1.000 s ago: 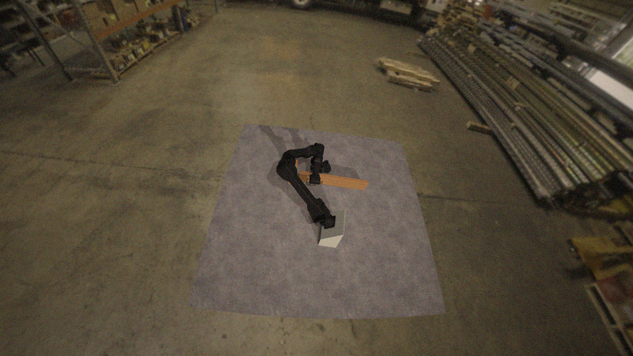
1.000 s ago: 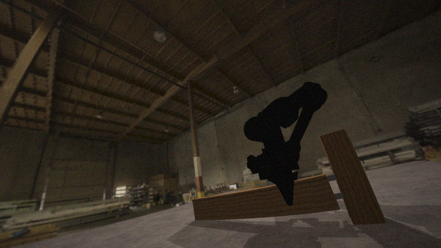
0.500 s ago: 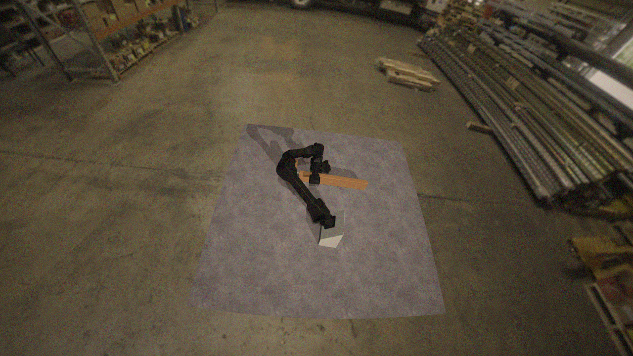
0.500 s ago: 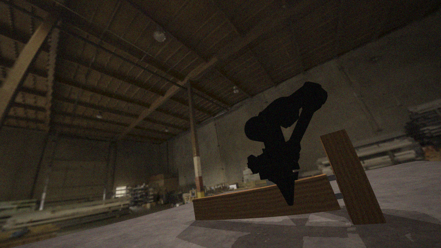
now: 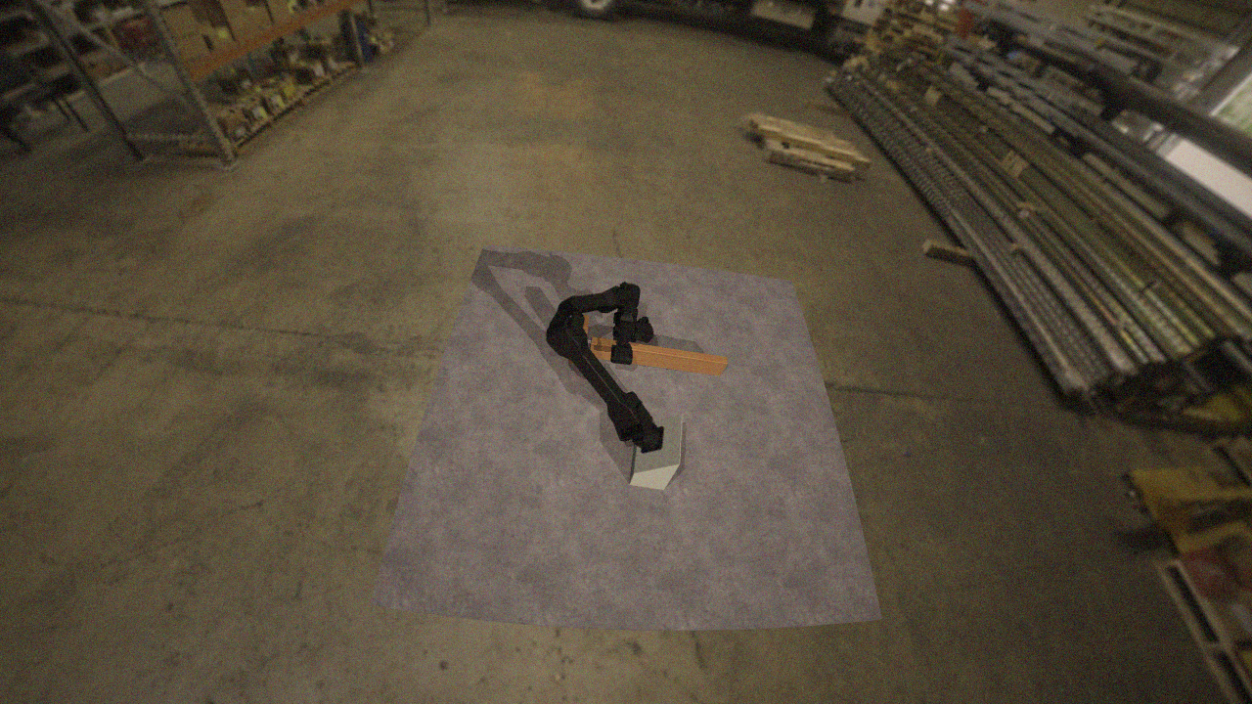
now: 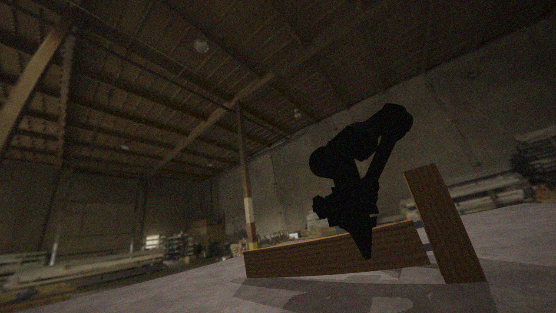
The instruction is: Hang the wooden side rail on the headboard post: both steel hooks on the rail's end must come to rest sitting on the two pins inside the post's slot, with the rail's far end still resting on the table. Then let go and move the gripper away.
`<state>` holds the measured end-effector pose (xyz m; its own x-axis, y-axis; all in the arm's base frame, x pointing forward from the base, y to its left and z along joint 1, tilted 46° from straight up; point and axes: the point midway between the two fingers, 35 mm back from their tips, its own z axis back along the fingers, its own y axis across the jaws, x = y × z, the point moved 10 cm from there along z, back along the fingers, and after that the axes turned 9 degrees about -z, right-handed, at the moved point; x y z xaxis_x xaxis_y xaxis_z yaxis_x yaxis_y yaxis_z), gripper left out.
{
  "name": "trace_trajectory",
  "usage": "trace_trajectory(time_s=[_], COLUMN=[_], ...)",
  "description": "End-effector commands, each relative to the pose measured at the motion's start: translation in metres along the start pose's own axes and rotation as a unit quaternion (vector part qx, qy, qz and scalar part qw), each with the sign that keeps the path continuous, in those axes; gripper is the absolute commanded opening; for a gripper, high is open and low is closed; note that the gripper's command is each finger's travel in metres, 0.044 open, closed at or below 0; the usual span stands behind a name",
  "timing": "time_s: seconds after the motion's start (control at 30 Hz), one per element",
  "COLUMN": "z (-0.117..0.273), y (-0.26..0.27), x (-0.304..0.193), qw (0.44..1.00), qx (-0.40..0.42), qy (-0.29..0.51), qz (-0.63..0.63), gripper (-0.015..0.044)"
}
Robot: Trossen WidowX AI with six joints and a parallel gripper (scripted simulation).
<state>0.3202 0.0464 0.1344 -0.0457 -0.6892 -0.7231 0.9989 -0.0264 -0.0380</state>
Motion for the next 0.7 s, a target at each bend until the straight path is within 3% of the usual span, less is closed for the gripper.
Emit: trace_trajectory(time_s=[0.0,0.67], z=[0.0027,0.0027], y=[0.0000,-0.0004], x=[-0.0029,-0.0050], qw=[1.000,1.000], qx=[0.004,0.004], qy=[0.001,0.001], qz=[0.001,0.001], gripper=[0.0000,0.0000])
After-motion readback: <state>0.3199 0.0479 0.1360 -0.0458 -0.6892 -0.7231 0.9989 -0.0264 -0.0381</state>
